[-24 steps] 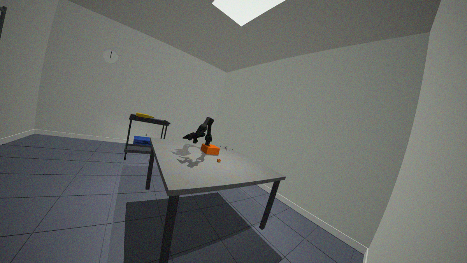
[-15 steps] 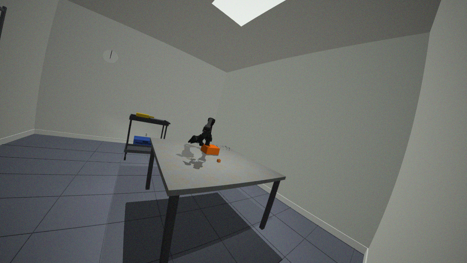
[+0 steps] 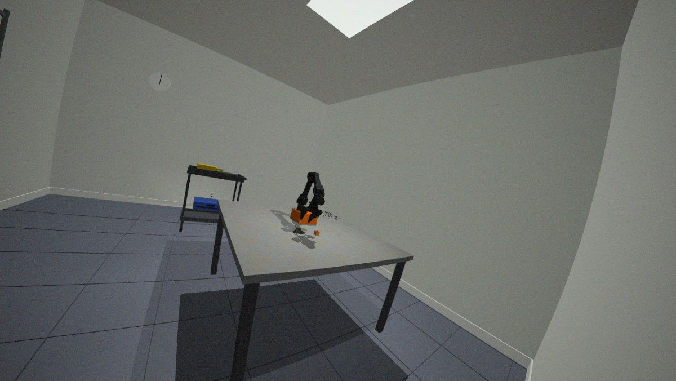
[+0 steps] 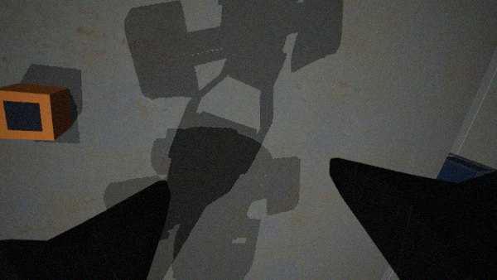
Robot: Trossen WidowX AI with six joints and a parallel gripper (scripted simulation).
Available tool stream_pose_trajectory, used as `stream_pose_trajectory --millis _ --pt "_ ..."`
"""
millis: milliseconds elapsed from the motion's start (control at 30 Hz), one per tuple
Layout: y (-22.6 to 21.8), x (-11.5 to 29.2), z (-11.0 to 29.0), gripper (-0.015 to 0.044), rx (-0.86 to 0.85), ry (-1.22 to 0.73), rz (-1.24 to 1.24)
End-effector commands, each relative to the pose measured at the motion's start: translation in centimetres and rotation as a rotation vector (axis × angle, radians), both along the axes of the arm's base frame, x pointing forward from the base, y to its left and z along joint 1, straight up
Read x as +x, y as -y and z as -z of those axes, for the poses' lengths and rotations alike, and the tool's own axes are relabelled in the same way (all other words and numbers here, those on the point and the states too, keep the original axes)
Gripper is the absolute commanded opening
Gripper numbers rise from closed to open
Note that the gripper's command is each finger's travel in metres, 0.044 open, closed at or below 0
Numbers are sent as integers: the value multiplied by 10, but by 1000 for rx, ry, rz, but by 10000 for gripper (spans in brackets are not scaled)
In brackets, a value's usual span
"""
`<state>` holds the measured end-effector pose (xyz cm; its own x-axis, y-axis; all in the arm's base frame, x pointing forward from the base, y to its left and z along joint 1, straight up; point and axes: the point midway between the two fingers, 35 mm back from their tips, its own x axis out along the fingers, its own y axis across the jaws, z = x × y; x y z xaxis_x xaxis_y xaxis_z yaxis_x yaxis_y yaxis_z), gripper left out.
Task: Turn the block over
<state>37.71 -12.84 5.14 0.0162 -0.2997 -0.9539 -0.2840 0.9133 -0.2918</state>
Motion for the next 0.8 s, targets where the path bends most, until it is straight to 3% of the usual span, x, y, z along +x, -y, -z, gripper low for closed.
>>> stream_pose_trajectory --millis 0,100,367,500,767 --pt "-77 5 1 440 218 60 180" --pt "-109 3 1 440 306 57 263" --pt "-115 3 1 440 311 57 267" --pt "-115 4 33 440 311 57 267" --pt "-116 4 51 440 311 56 267"
